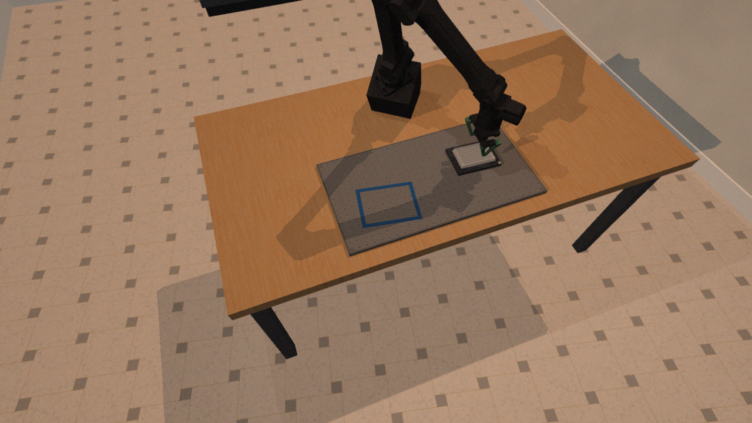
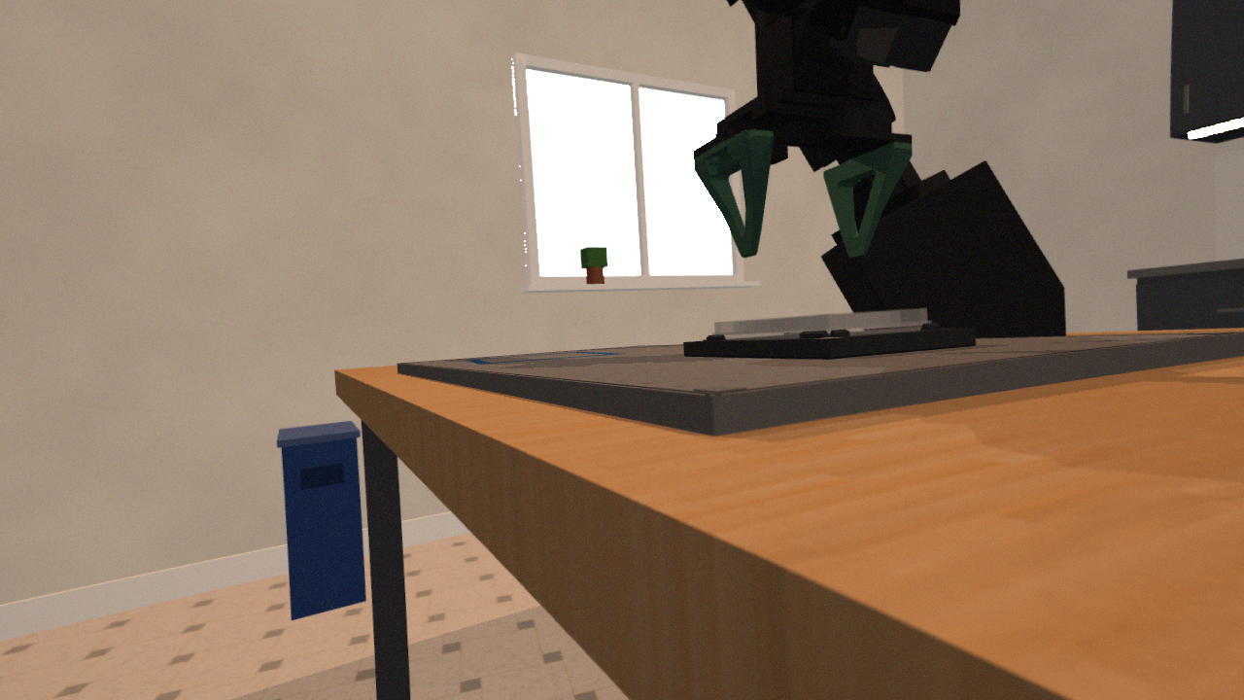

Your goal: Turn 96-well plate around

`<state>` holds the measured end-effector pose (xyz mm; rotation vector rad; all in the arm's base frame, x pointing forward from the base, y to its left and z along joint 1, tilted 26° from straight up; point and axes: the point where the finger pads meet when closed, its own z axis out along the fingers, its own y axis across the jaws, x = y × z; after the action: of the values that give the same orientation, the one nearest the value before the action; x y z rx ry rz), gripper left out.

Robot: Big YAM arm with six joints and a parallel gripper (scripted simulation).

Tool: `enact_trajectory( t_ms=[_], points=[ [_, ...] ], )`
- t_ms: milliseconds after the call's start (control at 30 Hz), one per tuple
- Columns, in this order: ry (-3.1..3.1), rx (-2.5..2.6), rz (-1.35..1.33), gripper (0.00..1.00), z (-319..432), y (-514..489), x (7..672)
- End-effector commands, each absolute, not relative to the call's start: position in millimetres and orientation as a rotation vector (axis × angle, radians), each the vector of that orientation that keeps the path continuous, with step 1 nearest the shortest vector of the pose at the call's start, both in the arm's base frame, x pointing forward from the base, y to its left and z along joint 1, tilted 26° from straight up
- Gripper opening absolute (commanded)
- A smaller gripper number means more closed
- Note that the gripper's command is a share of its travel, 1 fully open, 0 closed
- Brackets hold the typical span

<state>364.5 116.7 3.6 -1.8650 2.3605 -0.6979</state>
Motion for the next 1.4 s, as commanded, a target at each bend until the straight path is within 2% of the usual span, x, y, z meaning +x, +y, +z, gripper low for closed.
enact_trajectory(
  t_ms=[0,1367],
  points=[
    [2.369,-1.877,-0.692,1.00,-7.2,110.5,366.4],
    [2.371,-1.878,-0.692,1.00,-48.7,96.2,380.6]
  ],
)
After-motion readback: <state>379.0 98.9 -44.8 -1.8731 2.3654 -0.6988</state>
